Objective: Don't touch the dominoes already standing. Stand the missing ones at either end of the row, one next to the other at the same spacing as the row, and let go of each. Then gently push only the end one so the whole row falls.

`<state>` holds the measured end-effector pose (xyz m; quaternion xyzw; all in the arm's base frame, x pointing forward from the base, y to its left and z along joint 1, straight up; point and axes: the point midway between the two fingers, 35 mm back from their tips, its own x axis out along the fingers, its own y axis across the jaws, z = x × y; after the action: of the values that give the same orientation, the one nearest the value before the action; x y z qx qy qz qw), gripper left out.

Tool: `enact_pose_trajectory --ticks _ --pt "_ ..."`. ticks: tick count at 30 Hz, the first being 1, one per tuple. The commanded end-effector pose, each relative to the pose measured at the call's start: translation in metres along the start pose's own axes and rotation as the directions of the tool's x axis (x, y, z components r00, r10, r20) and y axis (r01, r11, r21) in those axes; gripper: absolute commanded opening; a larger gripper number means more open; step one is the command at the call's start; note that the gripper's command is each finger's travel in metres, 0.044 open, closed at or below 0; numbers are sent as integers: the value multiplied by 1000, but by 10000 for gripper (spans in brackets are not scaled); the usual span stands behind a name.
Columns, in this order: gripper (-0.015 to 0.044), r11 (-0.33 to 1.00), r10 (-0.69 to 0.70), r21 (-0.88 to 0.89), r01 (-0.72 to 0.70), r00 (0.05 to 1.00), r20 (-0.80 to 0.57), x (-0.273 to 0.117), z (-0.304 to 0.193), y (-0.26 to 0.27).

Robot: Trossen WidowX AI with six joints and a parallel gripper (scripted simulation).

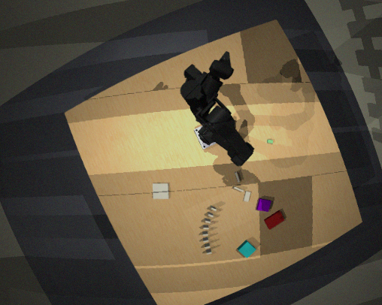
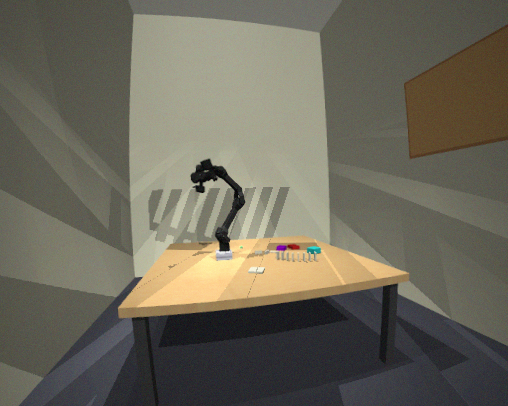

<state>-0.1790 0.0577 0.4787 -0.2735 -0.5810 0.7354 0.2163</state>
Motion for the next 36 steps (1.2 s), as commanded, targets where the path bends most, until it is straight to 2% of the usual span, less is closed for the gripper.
enact_pose_trajectory --ticks 1,4,8,13,20,28,36 --pt "426 1000 2 1 -2 1000 4 0 1 1" --pt "440 1000 29 7 -29 997 67 -2 18 8" --pt "440 993 113 11 -119 964 243 -14 65 33" --pt "440 978 187 6 -208 891 413 -35 107 54" --pt "440 939 314 -72 -337 750 582 -82 156 92" --pt "440 832 501 -263 -489 456 736 -183 191 151" --pt "440 673 673 -520 -526 143 725 -298 175 210"
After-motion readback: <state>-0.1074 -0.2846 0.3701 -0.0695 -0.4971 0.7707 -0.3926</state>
